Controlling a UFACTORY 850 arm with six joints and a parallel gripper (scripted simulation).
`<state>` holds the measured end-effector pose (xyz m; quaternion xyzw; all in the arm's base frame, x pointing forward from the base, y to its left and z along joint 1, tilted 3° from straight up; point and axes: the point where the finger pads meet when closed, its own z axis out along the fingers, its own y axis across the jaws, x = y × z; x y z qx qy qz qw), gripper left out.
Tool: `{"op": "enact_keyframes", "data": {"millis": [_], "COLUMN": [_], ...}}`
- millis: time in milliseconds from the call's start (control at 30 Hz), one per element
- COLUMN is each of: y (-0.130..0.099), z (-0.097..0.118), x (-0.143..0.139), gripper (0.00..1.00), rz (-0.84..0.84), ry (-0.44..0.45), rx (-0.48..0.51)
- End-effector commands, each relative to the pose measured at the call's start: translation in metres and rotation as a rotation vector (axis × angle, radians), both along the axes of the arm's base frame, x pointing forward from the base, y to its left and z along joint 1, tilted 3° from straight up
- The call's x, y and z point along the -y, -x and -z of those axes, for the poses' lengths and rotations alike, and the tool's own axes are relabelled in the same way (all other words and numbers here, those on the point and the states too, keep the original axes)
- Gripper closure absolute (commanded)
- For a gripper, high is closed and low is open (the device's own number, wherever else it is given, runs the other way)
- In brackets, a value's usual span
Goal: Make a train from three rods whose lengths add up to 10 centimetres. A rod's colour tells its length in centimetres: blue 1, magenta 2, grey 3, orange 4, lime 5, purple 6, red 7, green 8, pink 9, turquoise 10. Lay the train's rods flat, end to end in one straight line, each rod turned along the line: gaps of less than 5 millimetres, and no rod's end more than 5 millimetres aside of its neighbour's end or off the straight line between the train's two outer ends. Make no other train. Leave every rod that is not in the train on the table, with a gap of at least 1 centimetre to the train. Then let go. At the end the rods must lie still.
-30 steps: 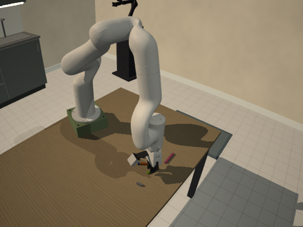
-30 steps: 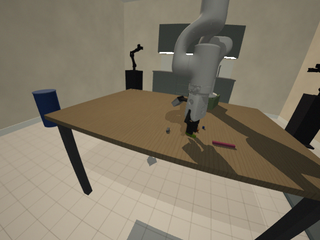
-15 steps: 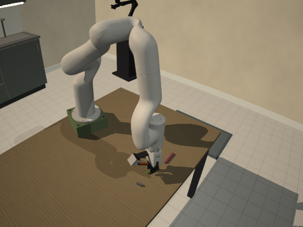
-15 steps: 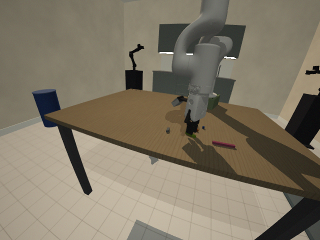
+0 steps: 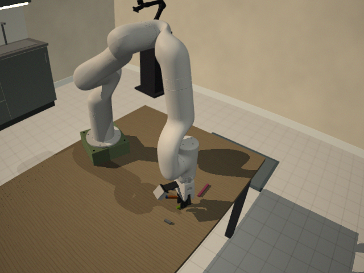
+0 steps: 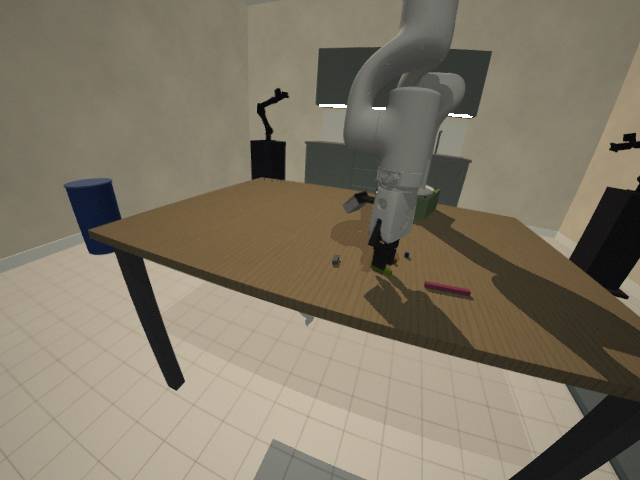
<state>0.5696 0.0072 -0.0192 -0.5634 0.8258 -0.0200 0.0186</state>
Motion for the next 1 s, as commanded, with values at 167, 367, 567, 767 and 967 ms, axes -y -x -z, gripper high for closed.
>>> {"op": "enact_keyframes", "data": {"millis": [167, 367, 567, 767, 967], "y": [-0.0009, -0.0009, -0.0009, -0.0010, -0.0012], "z": [-0.0008, -0.0008, -0.0008, 0.0004, 0.0045], "x": [0.0000, 0.0000, 0.0000, 0.0000, 0.0000], "gripper": [0.76, 0.76, 0.76, 0.76, 0.76], "rz": [0.000, 0.000, 0.000, 0.000, 0.000], "ry": [0.000, 0.000, 0.000, 0.000, 0.000], "rx": [0.002, 0.002, 0.002, 0.002, 0.002]}}
